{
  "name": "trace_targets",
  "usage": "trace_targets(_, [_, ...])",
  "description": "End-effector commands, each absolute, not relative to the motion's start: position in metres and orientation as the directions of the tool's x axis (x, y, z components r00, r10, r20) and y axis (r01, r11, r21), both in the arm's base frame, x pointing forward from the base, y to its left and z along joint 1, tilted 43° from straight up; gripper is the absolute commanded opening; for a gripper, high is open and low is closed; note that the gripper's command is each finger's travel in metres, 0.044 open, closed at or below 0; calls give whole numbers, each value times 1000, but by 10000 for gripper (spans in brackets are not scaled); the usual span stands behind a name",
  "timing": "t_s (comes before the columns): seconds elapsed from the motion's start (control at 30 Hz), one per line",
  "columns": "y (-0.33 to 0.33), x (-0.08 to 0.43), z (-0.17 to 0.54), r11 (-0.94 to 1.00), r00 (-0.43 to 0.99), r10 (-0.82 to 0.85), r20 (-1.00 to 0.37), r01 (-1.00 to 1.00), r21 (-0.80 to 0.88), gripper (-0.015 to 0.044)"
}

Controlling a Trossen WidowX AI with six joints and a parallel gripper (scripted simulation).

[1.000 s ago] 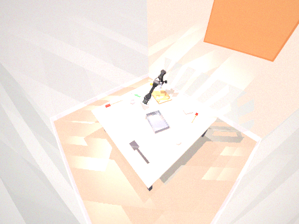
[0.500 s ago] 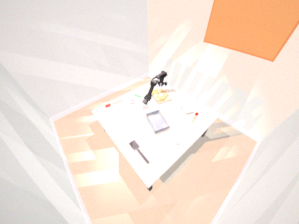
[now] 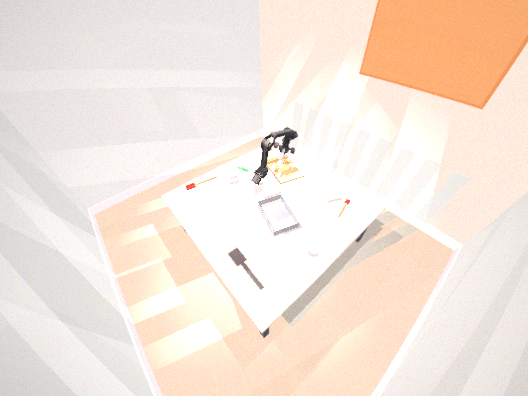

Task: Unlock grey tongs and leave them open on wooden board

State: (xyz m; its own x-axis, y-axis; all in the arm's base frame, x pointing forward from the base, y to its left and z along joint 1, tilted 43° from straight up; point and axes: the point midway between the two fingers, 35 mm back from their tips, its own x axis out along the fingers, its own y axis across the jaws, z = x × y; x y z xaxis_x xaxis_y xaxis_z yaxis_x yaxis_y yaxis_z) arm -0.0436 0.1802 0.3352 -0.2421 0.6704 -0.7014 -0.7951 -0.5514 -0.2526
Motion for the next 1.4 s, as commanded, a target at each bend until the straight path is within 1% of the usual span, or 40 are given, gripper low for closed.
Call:
trace_targets(0.0, [177, -44, 337, -560, -286, 692, -663, -792, -243, -150])
trace_targets(0.67, [174, -42, 342, -573, -413, 773, -482, -780, -250, -150])
trace_targets(1.37, [167, -38, 354, -533, -478, 846, -236, -756, -380, -150])
